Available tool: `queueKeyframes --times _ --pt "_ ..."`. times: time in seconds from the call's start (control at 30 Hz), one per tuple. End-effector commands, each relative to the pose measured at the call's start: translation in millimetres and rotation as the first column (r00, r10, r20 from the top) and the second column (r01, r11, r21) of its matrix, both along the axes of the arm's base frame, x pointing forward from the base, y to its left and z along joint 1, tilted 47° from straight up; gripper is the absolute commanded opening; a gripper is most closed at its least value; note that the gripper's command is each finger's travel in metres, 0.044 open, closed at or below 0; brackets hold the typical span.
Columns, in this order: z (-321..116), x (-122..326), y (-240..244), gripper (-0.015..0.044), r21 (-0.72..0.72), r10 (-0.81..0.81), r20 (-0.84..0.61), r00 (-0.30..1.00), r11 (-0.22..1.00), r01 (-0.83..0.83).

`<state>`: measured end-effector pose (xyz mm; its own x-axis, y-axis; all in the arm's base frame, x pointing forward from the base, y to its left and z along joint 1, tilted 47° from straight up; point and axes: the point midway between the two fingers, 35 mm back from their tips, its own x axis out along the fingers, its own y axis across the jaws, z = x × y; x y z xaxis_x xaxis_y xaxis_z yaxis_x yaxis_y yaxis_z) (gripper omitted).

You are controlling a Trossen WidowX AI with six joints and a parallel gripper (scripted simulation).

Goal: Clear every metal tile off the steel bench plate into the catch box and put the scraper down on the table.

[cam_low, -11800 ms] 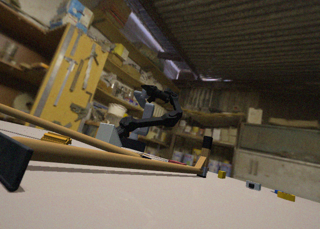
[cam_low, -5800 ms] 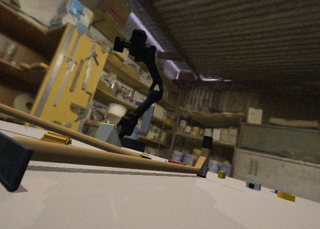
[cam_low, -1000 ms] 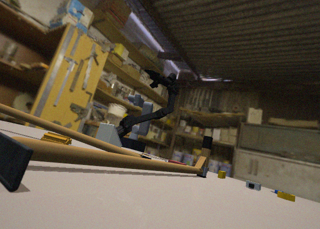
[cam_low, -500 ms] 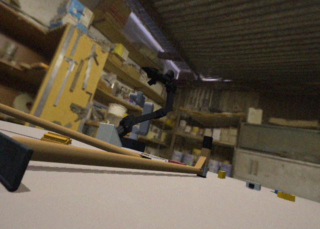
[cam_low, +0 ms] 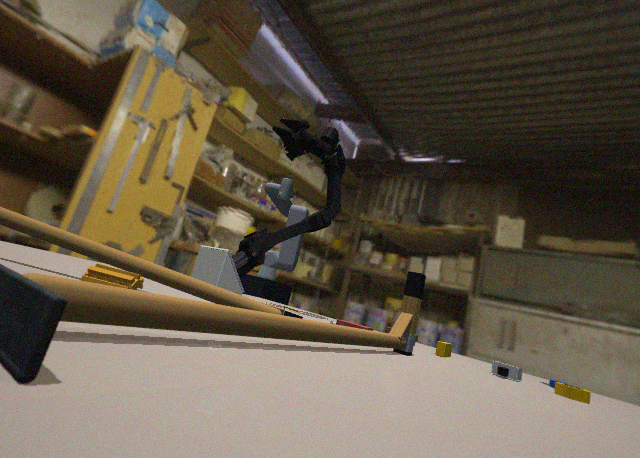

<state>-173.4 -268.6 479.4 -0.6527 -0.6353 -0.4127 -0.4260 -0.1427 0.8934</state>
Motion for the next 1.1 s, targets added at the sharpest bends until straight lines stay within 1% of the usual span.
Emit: queueKeyframes --times 0.0,0.5,1.07 --pt "-16 0 -16 0.044 0.085 0.06 -0.022 0.998 0.995 -0.058" --pt "-57 6 -56 0.044 0.318 0.262 -0.073 0.962 0.921 -0.226" --pt "-107 19 -96 0.044 0.548 0.501 -0.073 0.862 0.742 -0.385"
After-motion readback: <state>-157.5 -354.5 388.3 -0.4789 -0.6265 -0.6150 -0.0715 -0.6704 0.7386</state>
